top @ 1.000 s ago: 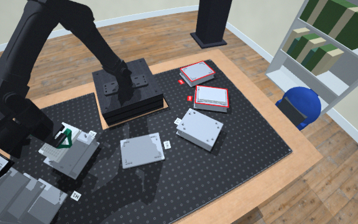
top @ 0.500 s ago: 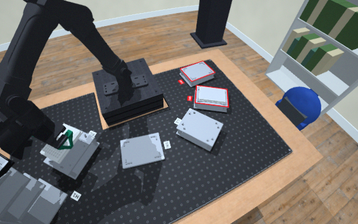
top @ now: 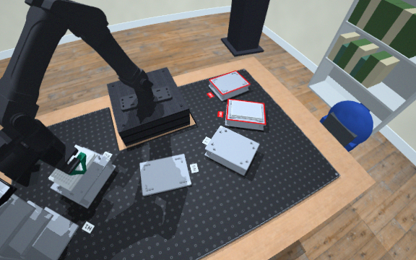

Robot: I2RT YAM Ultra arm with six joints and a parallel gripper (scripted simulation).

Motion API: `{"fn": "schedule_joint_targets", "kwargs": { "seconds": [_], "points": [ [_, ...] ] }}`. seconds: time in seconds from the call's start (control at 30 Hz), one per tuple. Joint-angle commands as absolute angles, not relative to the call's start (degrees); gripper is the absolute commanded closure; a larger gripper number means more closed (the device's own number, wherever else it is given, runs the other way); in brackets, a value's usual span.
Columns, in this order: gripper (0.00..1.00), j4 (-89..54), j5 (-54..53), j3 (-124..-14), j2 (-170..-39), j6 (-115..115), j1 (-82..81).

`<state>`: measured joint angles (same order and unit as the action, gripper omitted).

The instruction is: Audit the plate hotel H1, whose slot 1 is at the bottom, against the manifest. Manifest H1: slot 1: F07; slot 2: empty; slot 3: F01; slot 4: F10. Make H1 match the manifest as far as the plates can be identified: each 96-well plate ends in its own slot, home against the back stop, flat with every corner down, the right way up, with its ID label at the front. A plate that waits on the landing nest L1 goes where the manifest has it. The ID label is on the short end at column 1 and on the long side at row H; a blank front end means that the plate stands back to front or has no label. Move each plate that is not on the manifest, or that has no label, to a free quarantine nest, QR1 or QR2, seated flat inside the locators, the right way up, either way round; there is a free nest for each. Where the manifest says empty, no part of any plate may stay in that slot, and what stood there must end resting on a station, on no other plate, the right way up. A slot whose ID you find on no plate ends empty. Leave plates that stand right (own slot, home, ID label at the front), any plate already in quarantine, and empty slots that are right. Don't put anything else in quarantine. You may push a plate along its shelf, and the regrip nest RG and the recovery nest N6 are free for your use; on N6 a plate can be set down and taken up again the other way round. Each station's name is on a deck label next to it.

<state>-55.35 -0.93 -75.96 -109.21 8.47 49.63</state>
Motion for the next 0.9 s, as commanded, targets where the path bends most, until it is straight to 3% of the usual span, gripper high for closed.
{"fn": "schedule_joint_targets", "kwargs": {
  "seconds": [0.0,0.87],
  "points": [
    [0.14,-54.32,-0.95,-76.15,-108.84,8.37,49.58],
    [0.14,-50.96,-0.95,-74.19,-110.24,8.33,49.54]
  ]
}}
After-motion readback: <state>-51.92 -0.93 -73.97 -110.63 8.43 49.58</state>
